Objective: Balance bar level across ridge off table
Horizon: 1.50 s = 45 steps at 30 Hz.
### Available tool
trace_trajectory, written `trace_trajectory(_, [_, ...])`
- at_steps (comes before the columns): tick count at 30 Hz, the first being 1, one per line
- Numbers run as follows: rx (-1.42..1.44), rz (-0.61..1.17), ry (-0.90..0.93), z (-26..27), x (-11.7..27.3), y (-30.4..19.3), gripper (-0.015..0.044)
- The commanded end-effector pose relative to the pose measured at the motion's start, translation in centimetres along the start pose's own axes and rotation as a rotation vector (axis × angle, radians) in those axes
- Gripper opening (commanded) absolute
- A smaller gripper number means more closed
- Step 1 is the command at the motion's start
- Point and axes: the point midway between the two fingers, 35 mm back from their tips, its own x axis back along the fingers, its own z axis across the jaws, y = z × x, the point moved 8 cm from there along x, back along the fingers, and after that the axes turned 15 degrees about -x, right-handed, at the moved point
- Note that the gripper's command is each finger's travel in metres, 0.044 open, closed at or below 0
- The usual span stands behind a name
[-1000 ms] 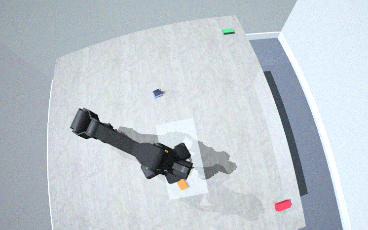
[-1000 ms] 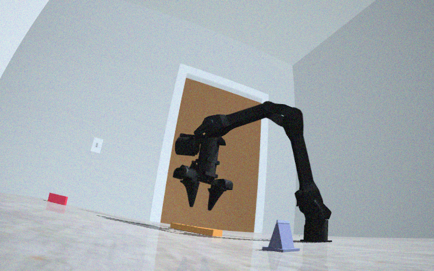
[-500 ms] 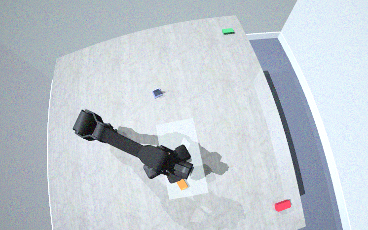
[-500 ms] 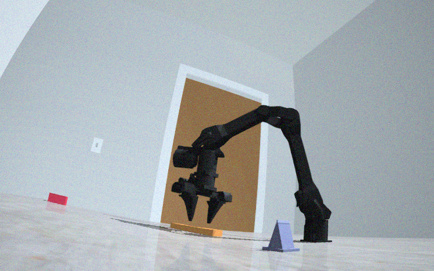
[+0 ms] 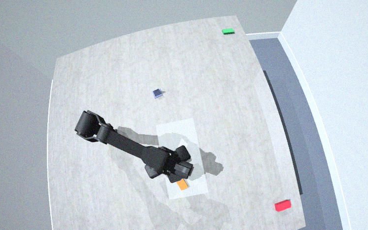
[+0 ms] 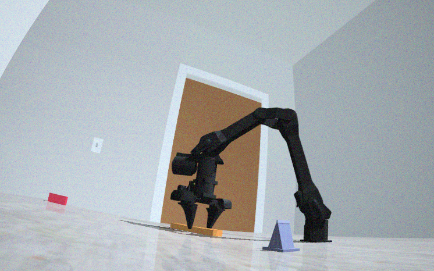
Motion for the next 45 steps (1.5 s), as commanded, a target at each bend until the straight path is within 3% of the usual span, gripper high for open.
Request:
trace_trajectory(1, [0.004,-0.001,-0.005,-0.1,-0.3,0.0,0.0315])
trace_trajectory(11, [0.004,-0.001,-0.005,-0.1,-0.3,0.0,0.0315])
trace_trajectory(17, [0.0,0.002,-0.003,-0.1,-0.3,0.0,0.0158])
trace_trajectory(25, [0.0,0.002,-0.003,-0.1,-0.3,0.0,0.0104])
trace_trajectory(29, [0.0,0.002,-0.003,0.0,0.4,0.0,0.0])
trace_trajectory(45, [0.002,0.0,-0.004,0.3,4.4,0.2,0.0])
